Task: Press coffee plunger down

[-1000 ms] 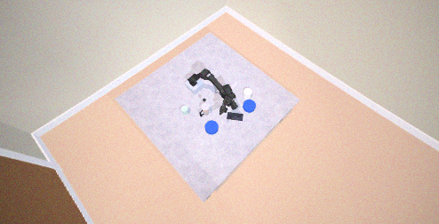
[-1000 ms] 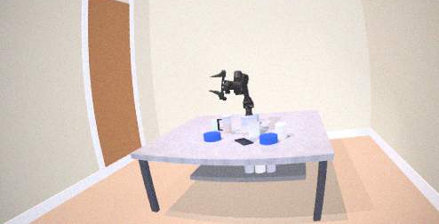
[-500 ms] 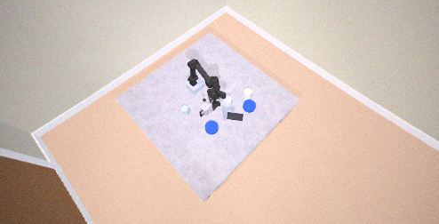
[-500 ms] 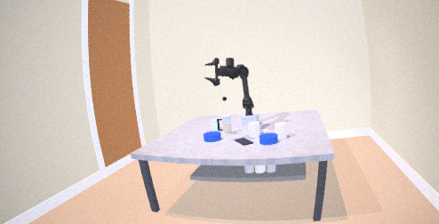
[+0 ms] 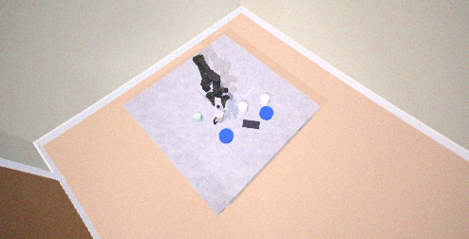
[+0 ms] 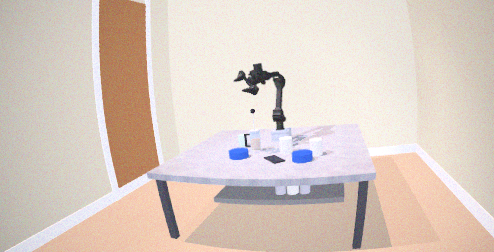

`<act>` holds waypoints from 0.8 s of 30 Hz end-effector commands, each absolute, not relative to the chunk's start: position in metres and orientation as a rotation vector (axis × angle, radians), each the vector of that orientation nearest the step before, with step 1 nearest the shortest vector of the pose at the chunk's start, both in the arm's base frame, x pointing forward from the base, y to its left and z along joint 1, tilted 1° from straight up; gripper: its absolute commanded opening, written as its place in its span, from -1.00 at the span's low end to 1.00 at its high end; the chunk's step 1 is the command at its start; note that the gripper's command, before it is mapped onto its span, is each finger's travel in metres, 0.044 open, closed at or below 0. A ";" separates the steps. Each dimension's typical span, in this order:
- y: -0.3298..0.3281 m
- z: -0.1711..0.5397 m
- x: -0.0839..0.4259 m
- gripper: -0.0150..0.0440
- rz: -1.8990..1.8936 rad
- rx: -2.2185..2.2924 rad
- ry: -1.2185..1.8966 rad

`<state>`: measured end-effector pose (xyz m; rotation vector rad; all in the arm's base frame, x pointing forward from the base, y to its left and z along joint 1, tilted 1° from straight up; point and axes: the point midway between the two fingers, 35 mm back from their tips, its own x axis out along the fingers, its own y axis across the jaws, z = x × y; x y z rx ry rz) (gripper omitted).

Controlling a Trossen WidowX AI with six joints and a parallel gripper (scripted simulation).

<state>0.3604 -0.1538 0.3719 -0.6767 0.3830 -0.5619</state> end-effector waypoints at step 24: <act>-0.098 0.229 0.248 1.00 -0.363 0.100 0.514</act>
